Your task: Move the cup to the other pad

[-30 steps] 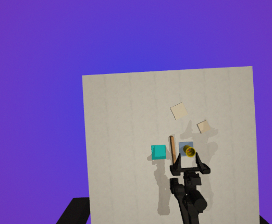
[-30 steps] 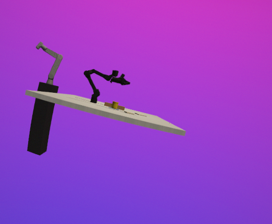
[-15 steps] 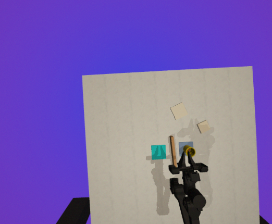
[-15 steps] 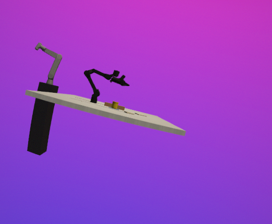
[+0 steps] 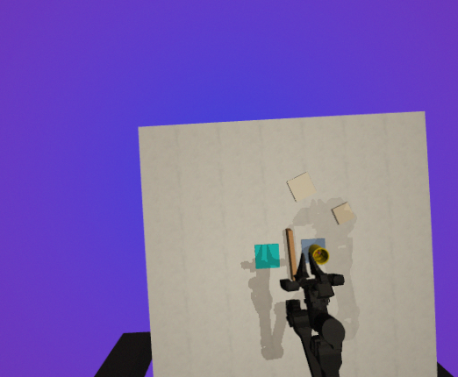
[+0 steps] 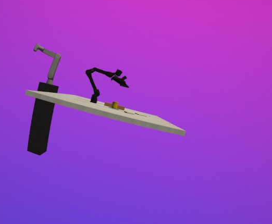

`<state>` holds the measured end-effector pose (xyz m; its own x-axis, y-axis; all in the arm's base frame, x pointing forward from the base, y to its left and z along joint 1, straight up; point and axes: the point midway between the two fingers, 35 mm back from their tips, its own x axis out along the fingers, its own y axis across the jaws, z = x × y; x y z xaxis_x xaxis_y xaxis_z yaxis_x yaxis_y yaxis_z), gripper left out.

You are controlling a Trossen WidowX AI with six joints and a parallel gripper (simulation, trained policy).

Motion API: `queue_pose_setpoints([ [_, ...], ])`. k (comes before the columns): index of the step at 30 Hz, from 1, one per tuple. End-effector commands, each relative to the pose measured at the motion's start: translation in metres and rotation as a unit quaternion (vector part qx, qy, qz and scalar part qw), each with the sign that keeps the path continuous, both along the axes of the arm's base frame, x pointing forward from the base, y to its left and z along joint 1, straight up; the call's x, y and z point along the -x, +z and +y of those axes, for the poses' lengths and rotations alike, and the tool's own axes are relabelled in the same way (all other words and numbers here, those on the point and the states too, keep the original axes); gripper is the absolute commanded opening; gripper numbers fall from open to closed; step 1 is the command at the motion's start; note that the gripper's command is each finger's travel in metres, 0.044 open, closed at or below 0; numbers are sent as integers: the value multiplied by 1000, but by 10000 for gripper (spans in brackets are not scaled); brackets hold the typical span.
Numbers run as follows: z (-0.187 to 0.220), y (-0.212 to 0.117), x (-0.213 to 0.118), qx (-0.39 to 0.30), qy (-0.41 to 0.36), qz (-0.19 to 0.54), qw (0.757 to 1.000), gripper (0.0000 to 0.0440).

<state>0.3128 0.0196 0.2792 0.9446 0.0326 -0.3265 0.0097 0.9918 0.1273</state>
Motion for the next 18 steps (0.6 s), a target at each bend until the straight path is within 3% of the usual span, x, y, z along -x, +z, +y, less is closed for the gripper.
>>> queue_pose_setpoints([
  [1,3,-2,-1,-11,-1,28,1000,103],
  [18,11,-22,5,-31,-9,169,985,113],
])
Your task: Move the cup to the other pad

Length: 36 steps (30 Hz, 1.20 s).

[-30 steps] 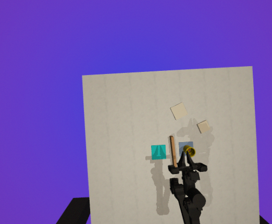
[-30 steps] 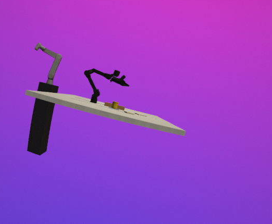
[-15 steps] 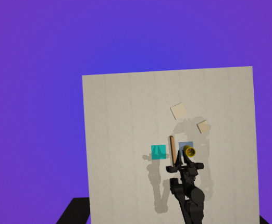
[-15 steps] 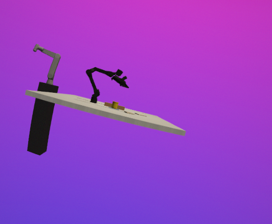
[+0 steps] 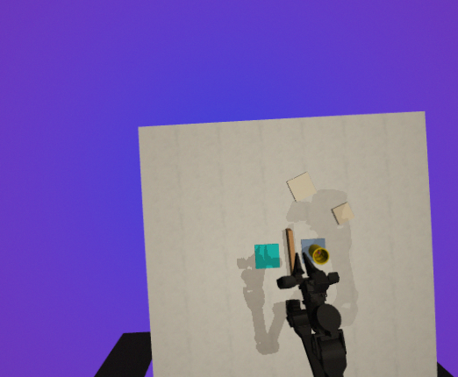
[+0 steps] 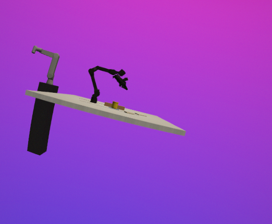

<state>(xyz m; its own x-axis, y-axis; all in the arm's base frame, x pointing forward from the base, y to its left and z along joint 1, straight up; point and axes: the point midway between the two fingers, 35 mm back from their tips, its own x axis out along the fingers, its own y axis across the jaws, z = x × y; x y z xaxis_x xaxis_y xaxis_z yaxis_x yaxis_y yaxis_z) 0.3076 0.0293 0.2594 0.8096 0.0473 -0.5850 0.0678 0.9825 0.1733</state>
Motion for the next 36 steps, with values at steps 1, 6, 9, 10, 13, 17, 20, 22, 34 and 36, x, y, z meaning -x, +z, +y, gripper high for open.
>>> queue_pose_setpoints([
  [1,1,-3,0,-2,-3,30,1000,115],
  [6,1,-10,4,1,-5,73,997,121],
  [9,1,-14,6,4,-6,98,995,123],
  [10,0,-15,7,5,-7,106,994,124],
  [13,-1,-19,10,9,-8,131,991,128],
  [17,-3,-23,14,15,-9,164,986,131],
  [20,-5,-27,17,20,-10,189,982,132],
  [22,-6,-29,19,23,-11,206,978,131],
  [34,-19,-45,31,50,-7,303,952,128],
  [36,-22,-48,33,55,-6,318,946,131],
])
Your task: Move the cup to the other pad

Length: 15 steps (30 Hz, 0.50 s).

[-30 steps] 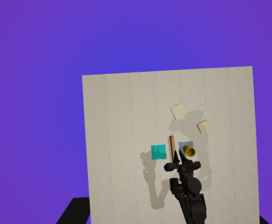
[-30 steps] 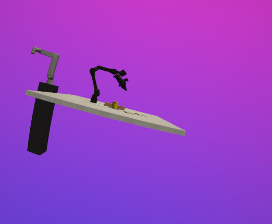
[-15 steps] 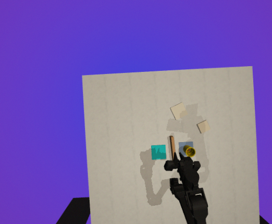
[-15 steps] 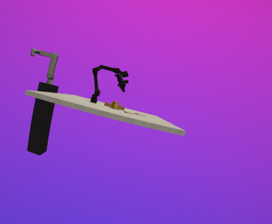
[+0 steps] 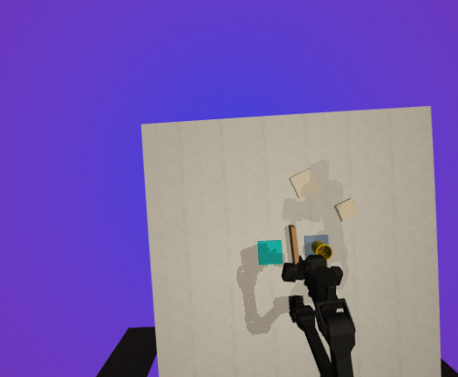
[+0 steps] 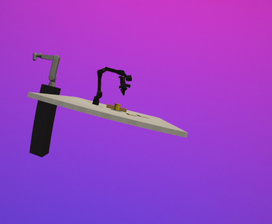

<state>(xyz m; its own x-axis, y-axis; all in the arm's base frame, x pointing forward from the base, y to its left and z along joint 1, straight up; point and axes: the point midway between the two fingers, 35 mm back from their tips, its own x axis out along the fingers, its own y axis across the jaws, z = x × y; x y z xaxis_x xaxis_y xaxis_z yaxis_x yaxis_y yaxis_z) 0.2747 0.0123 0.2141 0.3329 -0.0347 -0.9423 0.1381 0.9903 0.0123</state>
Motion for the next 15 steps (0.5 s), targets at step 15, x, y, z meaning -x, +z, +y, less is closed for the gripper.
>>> queue_pose_setpoints([
  [15,-29,-27,13,28,12,127,991,146],
])
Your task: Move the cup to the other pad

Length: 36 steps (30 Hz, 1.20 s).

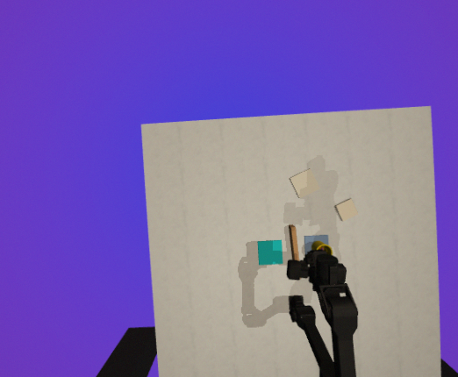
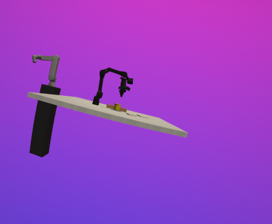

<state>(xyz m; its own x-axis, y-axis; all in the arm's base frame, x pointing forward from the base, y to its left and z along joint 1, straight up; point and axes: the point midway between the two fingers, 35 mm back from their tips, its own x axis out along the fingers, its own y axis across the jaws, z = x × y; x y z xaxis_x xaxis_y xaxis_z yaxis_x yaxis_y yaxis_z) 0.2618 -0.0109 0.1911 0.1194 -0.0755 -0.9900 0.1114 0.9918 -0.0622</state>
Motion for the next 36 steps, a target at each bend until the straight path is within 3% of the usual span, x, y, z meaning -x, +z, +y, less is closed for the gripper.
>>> queue_pose_setpoints([
  [1,-7,-5,0,6,1,23,1000,147],
  [36,-56,-85,12,4,27,126,992,201],
])
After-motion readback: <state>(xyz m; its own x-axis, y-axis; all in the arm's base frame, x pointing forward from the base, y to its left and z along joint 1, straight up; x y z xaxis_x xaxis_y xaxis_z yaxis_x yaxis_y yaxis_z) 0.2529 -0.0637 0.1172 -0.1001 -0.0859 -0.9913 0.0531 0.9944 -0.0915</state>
